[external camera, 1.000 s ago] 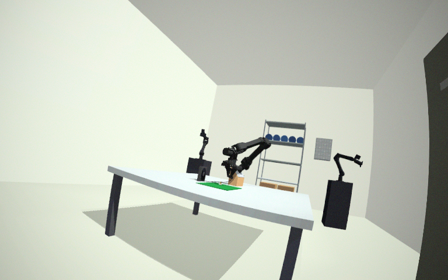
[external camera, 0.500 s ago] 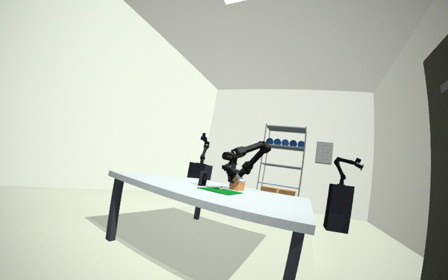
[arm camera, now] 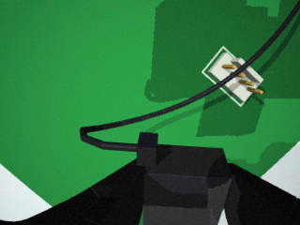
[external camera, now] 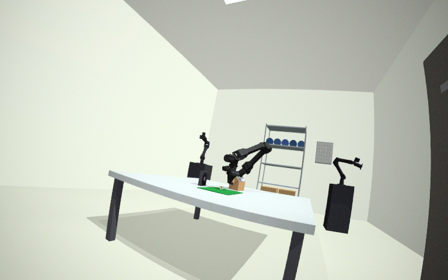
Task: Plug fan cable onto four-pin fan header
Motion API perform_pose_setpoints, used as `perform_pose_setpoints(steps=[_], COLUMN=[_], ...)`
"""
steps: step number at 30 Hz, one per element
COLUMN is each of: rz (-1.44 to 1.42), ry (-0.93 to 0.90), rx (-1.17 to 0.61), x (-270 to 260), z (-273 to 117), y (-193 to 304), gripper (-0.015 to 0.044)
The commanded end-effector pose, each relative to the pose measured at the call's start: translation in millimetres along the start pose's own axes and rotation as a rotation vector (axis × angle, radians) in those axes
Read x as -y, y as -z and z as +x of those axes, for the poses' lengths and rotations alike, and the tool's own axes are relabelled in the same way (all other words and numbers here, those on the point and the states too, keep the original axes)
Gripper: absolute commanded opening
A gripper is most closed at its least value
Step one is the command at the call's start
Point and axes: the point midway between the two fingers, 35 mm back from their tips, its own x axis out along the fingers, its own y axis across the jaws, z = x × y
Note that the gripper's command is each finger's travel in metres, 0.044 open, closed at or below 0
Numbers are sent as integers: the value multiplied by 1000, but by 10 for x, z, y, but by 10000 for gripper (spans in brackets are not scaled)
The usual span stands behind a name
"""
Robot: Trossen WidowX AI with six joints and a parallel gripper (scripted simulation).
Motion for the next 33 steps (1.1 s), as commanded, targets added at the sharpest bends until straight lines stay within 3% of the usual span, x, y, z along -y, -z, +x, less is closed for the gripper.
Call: perform_pose_setpoints(steps=[1,33], rz=[8,33], ry=[48,321], rx=[22,301], x=[53,249], z=[60,345], y=[21,38], gripper=[0,0])
